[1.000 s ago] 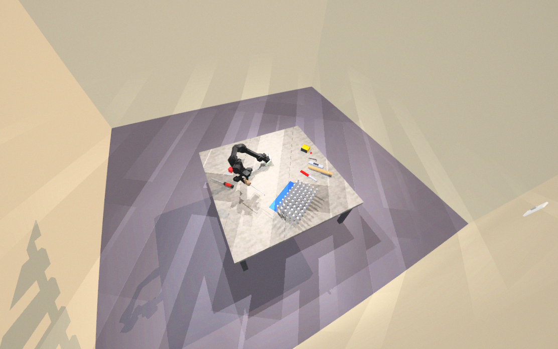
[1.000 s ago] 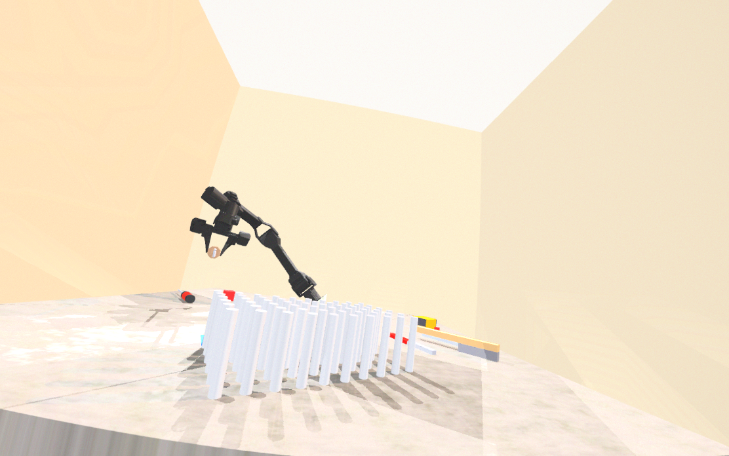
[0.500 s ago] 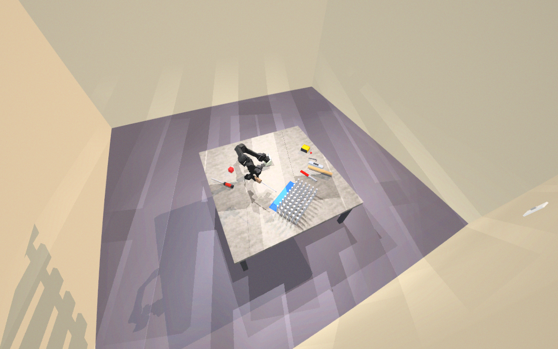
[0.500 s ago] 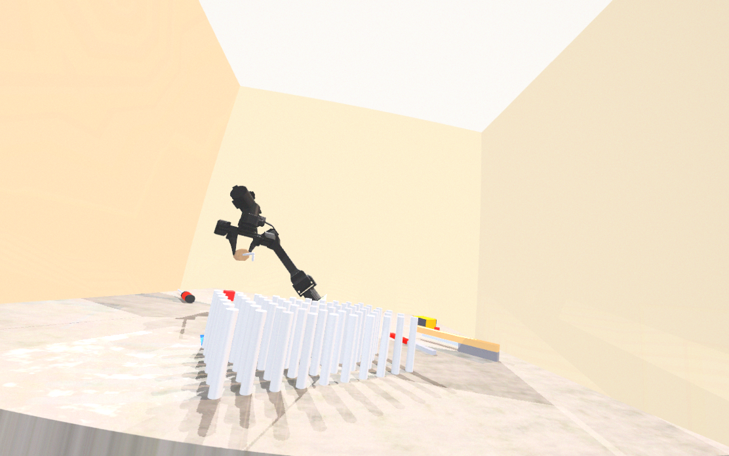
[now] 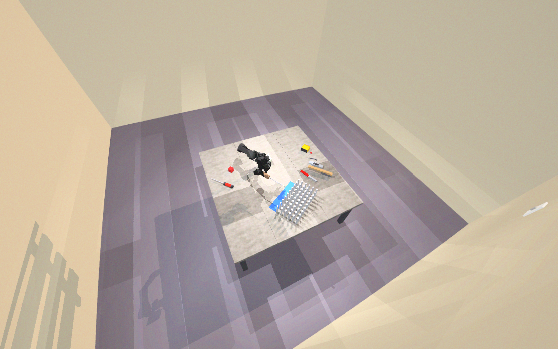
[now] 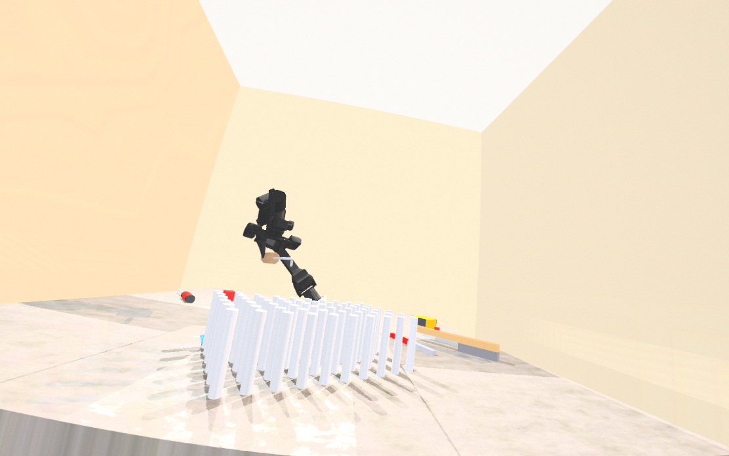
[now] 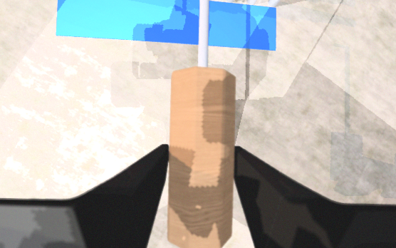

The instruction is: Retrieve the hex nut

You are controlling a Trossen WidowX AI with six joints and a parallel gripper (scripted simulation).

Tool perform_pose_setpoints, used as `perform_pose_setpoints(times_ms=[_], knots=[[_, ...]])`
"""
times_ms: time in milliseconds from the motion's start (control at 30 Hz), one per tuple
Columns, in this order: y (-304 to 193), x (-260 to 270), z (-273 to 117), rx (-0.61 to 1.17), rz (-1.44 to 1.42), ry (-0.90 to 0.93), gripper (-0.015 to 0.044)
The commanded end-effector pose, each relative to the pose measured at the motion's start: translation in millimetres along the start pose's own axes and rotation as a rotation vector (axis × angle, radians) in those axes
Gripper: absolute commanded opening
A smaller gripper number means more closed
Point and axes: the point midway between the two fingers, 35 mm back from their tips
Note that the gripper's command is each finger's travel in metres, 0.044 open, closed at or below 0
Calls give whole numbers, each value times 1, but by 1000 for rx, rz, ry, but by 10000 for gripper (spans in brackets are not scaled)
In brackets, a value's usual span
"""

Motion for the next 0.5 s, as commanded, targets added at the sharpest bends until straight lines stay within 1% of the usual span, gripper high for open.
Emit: perform_pose_setpoints(times_ms=[0, 300, 467], knots=[[9, 18, 1, 8, -9, -13, 0], [25, 63, 2, 14, -29, -60, 0], [25, 67, 6, 14, -30, -62, 0]])
Point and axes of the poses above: the point midway between the two fingers, 35 mm back from their tips, its own z axis out along the fingers, its own x axis across the jaws, y = z × x, and after that the axes turned 14 degrees about -z, right-handed
